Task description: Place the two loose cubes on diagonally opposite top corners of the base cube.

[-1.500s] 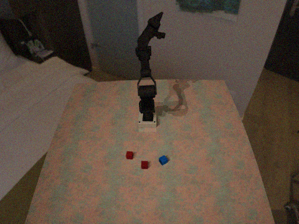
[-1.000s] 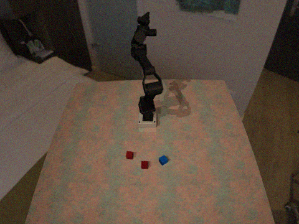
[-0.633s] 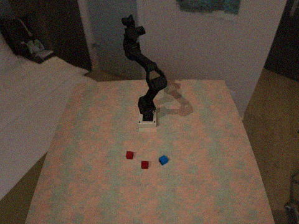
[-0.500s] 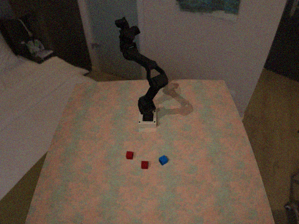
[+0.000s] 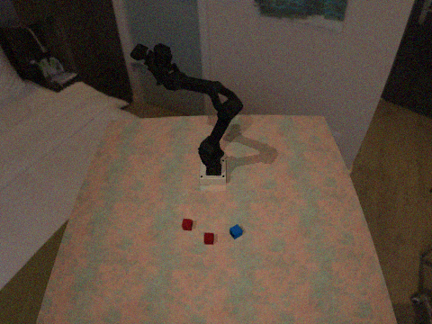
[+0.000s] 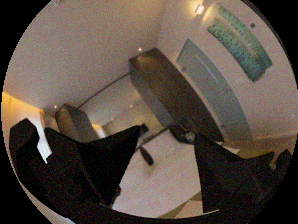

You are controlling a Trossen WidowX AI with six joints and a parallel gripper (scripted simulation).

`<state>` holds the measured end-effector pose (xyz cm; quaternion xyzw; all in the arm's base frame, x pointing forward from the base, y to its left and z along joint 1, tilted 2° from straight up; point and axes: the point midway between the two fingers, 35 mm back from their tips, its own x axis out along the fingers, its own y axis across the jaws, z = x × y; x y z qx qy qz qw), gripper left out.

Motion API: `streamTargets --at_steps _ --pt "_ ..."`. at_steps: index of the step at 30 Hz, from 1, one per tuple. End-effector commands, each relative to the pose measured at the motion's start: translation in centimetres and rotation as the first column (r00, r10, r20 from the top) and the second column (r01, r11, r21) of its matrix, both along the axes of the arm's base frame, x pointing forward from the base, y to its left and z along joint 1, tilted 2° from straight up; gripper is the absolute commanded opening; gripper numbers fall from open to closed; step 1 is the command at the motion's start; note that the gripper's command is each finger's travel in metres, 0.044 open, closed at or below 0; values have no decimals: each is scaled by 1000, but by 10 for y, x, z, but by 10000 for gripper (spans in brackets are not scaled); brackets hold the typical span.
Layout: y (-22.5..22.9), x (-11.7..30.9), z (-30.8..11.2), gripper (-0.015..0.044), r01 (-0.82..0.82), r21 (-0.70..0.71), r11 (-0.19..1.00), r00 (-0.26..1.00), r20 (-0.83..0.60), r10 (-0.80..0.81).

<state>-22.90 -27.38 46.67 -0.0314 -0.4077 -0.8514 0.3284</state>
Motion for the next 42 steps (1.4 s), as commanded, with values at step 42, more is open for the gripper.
streamTargets --at_steps 42 --pt "-101 419 -213 265 66 998 -17 61 13 998"
